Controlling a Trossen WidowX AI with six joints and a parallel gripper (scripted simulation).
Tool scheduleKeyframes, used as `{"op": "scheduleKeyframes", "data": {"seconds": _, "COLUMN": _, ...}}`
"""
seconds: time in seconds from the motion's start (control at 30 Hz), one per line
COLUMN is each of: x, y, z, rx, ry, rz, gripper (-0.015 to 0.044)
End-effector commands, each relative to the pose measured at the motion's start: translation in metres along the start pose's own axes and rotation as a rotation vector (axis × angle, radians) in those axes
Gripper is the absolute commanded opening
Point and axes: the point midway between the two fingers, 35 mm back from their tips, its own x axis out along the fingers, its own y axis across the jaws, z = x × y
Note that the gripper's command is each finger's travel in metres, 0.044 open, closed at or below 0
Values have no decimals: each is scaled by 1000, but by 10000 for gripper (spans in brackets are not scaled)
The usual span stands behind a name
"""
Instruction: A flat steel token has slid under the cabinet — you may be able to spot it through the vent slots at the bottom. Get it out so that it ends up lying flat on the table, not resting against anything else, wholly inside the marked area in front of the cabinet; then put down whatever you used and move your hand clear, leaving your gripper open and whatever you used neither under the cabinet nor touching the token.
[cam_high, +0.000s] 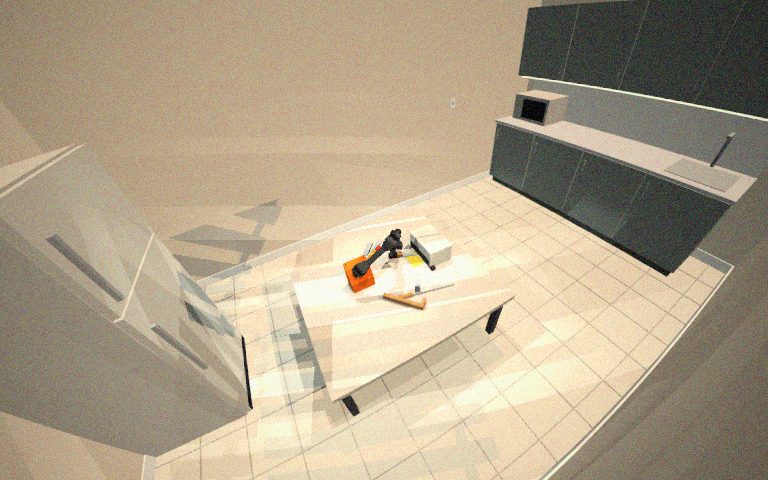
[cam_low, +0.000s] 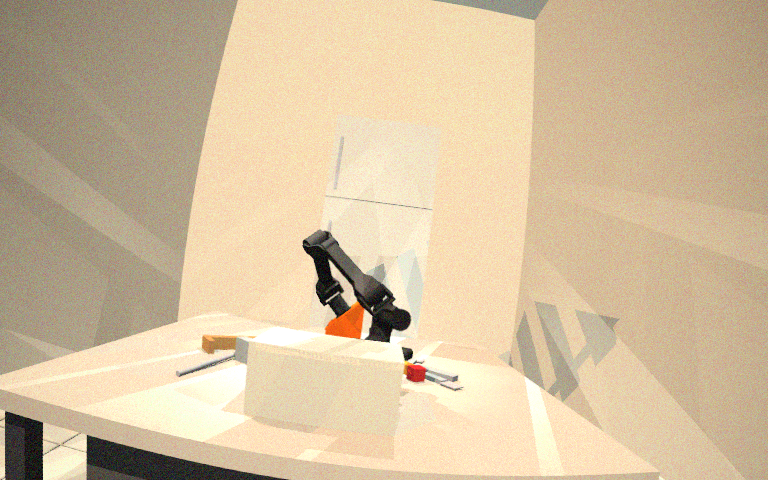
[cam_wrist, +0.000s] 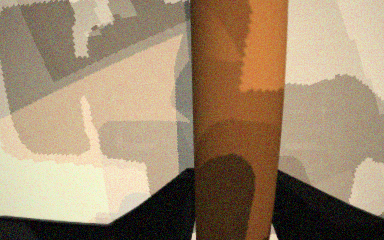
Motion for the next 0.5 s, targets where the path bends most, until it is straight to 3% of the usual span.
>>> {"op": "scheduleKeyframes", "data": {"seconds": 0.0, "x": 1, "y": 0, "z": -9, "rx": -2, "ry": 2, "rz": -4, "gripper": 0}}
{"op": "scheduleKeyframes", "data": {"seconds": 0.47, "x": 1, "y": 1, "z": -34, "rx": -2, "ry": 3, "rz": -3, "gripper": 0}}
